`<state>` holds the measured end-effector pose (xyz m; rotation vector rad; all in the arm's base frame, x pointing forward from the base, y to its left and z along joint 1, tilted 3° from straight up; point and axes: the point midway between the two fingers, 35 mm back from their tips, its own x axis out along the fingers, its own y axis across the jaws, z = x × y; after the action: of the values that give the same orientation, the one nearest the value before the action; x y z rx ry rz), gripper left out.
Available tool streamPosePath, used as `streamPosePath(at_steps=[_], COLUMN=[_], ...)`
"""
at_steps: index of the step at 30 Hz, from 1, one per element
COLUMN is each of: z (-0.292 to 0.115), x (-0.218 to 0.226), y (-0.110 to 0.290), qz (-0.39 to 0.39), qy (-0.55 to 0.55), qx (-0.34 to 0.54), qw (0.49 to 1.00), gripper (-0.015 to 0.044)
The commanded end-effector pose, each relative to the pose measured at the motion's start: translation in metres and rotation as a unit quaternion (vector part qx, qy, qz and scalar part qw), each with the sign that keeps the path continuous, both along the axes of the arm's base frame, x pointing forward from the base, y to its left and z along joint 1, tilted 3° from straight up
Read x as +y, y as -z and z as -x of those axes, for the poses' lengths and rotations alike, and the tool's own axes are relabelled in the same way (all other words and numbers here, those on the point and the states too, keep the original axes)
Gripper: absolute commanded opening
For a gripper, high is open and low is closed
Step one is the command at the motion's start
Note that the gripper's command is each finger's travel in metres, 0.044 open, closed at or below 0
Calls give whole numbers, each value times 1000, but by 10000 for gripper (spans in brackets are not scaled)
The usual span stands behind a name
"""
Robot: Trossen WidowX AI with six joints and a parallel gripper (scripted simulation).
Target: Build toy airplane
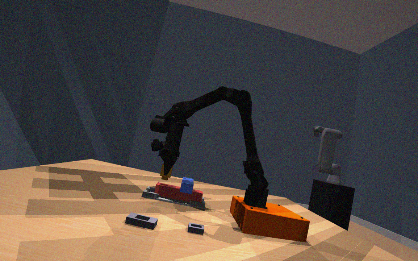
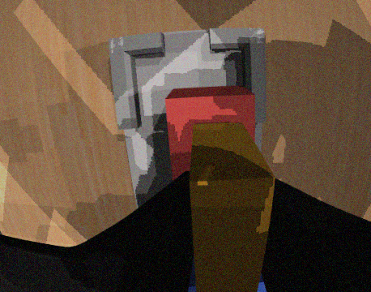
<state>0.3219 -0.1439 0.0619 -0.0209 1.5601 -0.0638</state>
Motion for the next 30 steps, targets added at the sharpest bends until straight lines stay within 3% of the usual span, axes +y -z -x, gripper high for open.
streamPosePath(at_steps=[1,20,24,26,29,30], z=[1,1,1,1,1,1], x=[-1,-1,-1,-1,-1,-1], y=[7,23,23,23,23,23], qz=[2,0,0,0,0,0], qy=[-2,0,0,0,0,0], qx=[2,2,2,2,2,2], qw=[1000,1000,1000,1000,1000,1000], gripper=[67,79,52,0,0,26])
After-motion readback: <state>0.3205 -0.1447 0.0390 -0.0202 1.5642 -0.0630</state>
